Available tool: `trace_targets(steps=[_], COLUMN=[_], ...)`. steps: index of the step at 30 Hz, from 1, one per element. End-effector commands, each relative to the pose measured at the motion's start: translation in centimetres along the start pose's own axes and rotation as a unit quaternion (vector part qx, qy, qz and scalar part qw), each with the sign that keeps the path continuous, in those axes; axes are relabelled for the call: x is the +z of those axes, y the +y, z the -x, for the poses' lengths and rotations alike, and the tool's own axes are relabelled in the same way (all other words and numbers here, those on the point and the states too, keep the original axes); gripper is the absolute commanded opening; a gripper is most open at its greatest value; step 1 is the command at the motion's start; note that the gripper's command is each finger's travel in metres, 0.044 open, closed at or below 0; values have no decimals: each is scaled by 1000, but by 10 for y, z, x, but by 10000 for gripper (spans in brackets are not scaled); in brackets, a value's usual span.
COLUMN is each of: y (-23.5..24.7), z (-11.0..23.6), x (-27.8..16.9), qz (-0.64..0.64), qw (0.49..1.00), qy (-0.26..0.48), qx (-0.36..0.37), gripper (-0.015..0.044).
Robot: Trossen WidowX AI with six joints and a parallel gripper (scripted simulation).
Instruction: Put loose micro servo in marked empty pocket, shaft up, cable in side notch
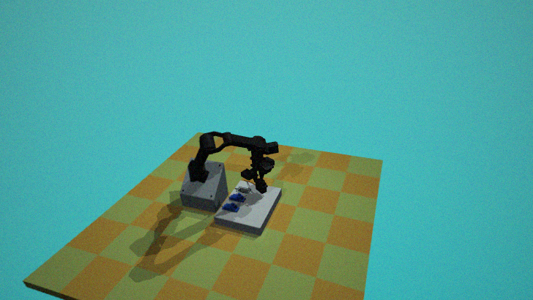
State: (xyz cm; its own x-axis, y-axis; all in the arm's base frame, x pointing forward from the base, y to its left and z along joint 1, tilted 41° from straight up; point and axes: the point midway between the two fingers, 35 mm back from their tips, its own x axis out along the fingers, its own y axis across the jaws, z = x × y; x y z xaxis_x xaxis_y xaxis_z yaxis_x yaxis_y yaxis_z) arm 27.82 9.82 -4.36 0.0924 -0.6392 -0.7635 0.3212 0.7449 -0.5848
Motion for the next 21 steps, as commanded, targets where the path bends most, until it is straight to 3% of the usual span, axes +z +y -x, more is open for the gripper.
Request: trace_targets(steps=[1,21], y=[-3,-6], z=[3,3], x=[5,6], qz=[0,195], qw=[1000,981], qy=[-3,-4], qx=[4,3], gripper=[0,0])
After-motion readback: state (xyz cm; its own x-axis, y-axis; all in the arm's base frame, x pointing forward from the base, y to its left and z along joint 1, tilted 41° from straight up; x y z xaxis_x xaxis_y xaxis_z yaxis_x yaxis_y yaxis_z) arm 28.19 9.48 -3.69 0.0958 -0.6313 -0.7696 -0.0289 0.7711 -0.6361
